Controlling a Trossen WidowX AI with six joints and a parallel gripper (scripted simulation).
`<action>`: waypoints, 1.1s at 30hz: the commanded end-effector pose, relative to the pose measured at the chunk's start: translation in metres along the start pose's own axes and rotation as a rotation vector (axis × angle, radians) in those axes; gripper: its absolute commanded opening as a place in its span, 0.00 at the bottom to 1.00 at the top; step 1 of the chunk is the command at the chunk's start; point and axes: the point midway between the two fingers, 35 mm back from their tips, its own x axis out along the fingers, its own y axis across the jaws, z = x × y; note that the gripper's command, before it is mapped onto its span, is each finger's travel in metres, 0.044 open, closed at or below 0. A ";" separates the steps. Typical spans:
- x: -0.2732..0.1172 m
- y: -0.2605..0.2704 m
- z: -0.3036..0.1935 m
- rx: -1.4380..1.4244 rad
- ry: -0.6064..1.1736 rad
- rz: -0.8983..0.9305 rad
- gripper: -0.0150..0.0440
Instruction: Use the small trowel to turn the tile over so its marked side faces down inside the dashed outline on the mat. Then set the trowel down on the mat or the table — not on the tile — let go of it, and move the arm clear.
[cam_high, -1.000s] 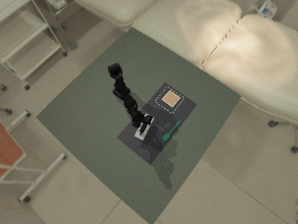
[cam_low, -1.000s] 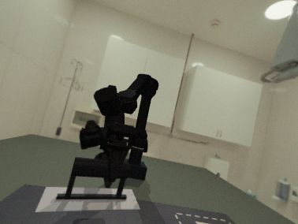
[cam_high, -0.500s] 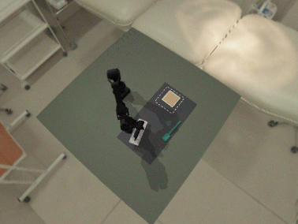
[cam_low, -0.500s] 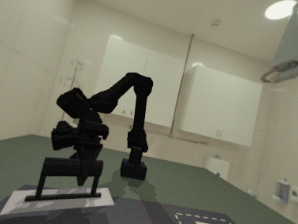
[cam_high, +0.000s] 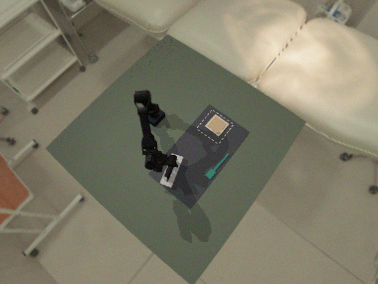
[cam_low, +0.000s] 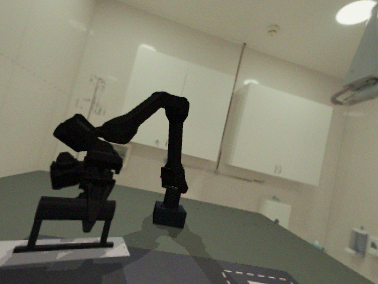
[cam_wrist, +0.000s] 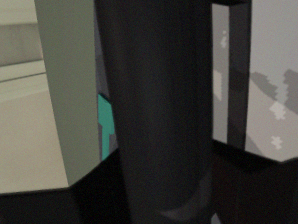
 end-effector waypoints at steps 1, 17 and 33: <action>0.002 0.000 0.001 -0.011 0.000 0.010 0.25; 0.020 -0.019 0.002 -0.014 0.000 0.000 0.25; 0.024 -0.023 0.002 -0.015 -0.001 -0.002 0.74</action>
